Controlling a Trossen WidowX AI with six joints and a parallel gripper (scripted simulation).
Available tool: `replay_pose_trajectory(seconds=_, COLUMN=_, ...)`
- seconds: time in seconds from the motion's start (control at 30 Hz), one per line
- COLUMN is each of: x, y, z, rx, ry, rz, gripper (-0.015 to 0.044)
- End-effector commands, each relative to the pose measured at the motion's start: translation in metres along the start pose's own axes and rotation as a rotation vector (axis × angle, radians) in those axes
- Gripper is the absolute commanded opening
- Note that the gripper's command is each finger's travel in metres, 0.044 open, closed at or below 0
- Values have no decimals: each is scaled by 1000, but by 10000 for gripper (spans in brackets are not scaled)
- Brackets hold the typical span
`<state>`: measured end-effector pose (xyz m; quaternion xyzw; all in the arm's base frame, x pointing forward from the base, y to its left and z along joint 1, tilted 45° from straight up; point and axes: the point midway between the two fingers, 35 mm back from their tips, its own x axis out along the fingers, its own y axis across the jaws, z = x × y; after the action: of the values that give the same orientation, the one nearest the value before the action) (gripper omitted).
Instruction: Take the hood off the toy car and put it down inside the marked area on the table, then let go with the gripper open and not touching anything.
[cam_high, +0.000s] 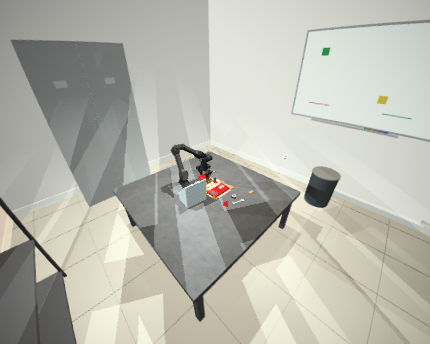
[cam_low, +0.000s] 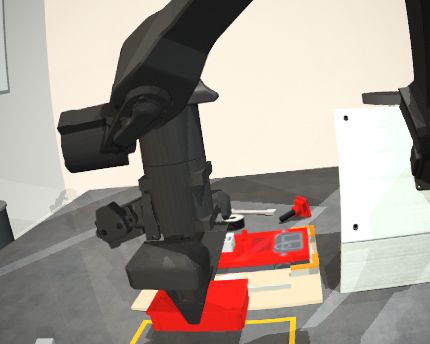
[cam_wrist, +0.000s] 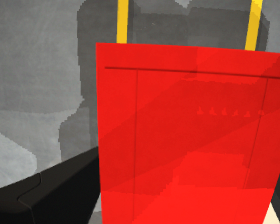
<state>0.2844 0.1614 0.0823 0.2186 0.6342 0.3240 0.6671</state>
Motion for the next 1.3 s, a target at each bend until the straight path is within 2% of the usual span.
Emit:
replay_pose_trajectory(seconds=0.0, x=4, y=-1, z=-1, rx=6, ry=1, rz=-4, gripper=0)
replay_pose_trajectory(seconds=1.27, x=25, y=0, z=-3, rx=6, ry=0, rz=0, gripper=0)
